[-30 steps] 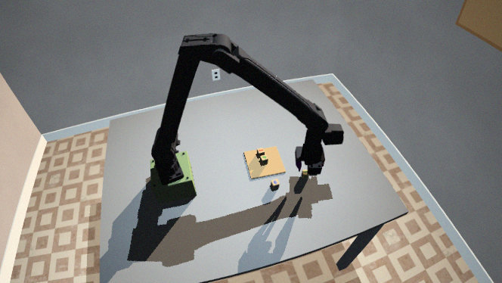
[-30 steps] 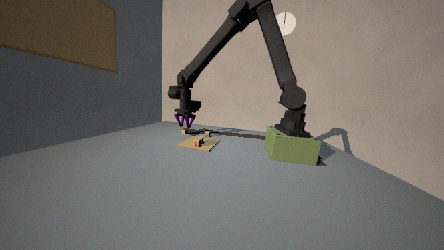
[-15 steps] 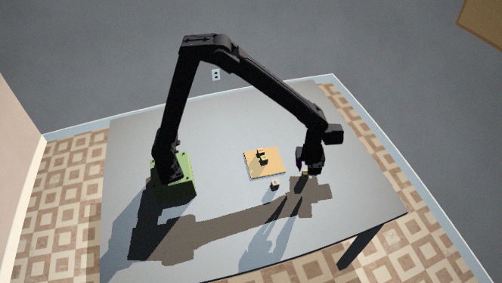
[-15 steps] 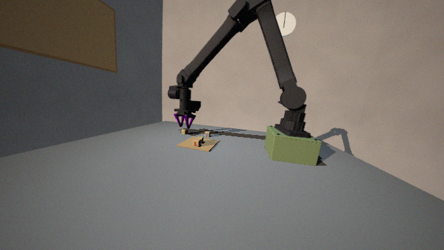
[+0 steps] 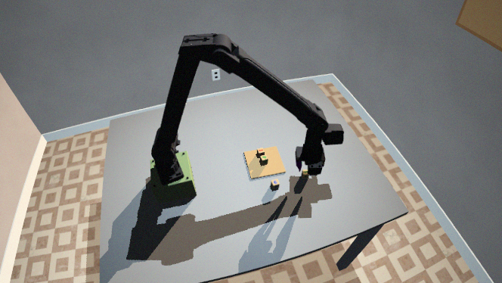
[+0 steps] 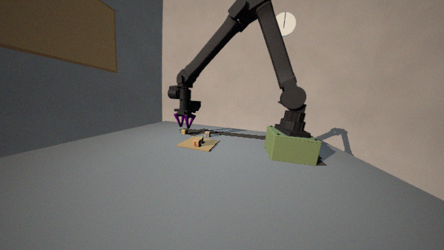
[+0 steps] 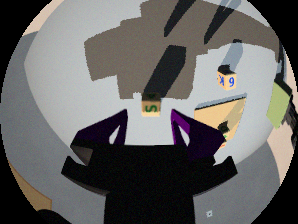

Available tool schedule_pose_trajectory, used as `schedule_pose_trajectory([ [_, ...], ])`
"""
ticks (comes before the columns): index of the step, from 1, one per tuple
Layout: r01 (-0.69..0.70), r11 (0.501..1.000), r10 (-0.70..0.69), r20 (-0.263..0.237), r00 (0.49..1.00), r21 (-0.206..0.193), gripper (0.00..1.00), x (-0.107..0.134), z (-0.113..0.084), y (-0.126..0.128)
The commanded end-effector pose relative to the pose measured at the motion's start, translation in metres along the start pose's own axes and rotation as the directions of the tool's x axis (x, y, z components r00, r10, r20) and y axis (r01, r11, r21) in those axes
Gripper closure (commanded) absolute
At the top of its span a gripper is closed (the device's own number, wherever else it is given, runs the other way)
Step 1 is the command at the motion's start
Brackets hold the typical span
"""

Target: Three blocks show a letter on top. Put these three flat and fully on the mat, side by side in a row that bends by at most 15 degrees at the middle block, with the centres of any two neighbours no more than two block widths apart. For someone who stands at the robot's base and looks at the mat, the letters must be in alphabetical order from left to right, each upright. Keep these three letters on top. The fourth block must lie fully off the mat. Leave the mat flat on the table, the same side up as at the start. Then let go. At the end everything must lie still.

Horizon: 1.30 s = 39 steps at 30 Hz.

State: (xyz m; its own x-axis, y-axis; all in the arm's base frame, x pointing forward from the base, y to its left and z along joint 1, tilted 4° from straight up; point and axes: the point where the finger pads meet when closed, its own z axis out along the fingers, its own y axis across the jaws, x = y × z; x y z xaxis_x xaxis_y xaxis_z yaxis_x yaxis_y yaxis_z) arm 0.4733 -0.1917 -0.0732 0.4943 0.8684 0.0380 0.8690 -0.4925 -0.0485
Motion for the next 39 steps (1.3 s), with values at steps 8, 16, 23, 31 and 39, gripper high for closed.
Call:
schedule_pose_trajectory([
  [8, -0.002, 1.000, 0.002, -0.001, 1.000, -0.031, 0.42, 0.005, -0.008, 0.004],
  [16, -0.003, 0.999, 0.003, -0.003, 1.000, -0.048, 0.42, 0.006, -0.016, 0.006],
  [23, -0.002, 0.999, 0.002, -0.003, 1.000, -0.048, 0.42, 0.006, -0.016, 0.006],
  [31, -0.002, 0.999, 0.002, -0.003, 1.000, -0.048, 0.42, 0.006, -0.016, 0.006],
  [39, -0.002, 0.999, 0.002, -0.003, 1.000, -0.048, 0.42, 0.006, -0.016, 0.006],
])
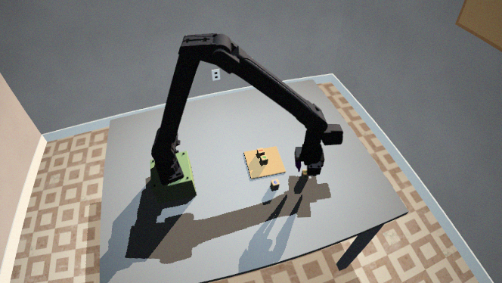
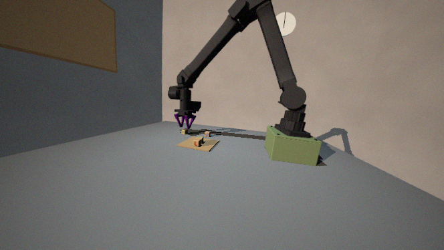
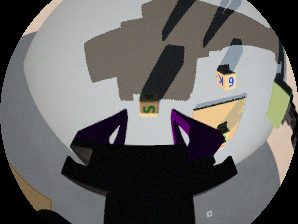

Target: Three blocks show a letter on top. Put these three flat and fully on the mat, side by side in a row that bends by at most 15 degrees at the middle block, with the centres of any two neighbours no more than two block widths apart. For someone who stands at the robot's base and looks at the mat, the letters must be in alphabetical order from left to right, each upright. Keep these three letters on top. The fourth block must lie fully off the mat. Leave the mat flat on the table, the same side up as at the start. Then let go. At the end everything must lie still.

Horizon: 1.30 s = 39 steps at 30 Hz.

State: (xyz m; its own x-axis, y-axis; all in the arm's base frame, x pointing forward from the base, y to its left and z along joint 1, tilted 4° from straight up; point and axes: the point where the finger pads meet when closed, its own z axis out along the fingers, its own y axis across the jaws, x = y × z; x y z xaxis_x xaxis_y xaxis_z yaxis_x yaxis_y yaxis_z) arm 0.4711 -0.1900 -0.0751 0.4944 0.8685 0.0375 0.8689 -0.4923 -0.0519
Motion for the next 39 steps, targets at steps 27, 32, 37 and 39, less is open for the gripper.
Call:
schedule_pose_trajectory([
  [27, -0.003, 1.000, 0.003, 0.002, 1.000, -0.008, 0.42, 0.004, 0.034, 0.000],
  [32, -0.002, 0.999, 0.002, -0.002, 1.000, -0.038, 0.42, 0.005, 0.020, 0.007],
  [37, -0.002, 0.999, 0.002, -0.002, 1.000, -0.037, 0.42, 0.005, 0.021, 0.006],
  [39, -0.002, 0.999, 0.002, -0.002, 1.000, -0.037, 0.42, 0.005, 0.021, 0.006],
])
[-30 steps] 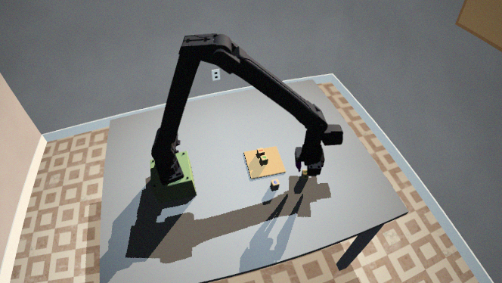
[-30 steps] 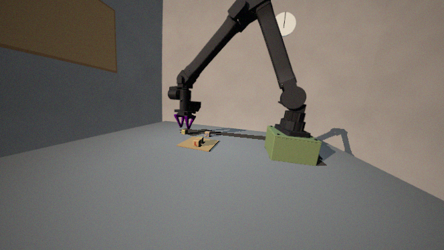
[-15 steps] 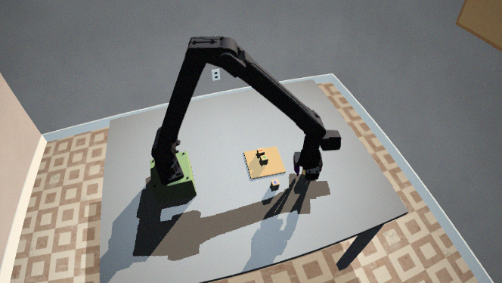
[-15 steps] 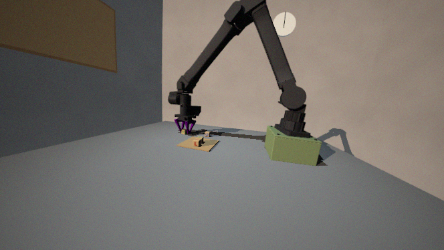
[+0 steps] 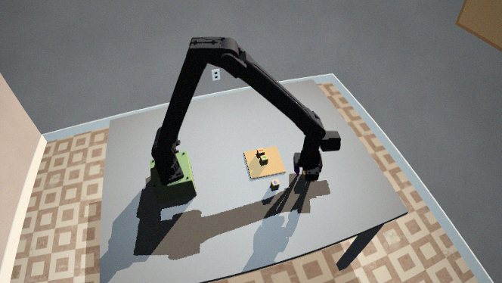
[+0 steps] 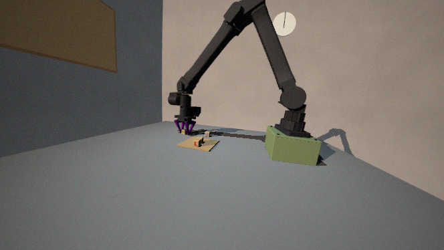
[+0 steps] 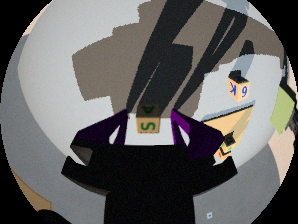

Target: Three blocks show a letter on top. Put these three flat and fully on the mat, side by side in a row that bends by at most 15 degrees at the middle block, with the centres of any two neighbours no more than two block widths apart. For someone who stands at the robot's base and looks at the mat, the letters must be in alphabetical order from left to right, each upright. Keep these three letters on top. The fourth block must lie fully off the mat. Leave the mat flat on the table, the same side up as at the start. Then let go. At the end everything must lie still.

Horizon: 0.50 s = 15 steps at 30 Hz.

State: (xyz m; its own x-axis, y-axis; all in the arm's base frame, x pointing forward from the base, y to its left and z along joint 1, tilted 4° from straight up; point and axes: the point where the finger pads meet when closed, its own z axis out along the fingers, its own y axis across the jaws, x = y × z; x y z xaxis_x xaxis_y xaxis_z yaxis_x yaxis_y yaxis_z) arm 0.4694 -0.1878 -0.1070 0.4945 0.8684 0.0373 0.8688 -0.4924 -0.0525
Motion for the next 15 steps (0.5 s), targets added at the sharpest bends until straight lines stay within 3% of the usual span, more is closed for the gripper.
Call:
schedule_pose_trajectory([
  [1, -0.002, 0.999, 0.002, -0.002, 1.000, -0.038, 0.42, 0.0052, -0.0110, 0.0073],
  [8, -0.002, 0.999, 0.002, -0.002, 1.000, -0.038, 0.42, 0.0052, -0.0110, 0.0073],
  [9, -0.002, 0.999, 0.002, -0.002, 1.000, -0.038, 0.61, 0.0052, -0.0110, 0.0073],
  [15, -0.002, 0.999, 0.002, -0.002, 1.000, -0.038, 0.61, 0.0052, -0.0110, 0.0073],
])
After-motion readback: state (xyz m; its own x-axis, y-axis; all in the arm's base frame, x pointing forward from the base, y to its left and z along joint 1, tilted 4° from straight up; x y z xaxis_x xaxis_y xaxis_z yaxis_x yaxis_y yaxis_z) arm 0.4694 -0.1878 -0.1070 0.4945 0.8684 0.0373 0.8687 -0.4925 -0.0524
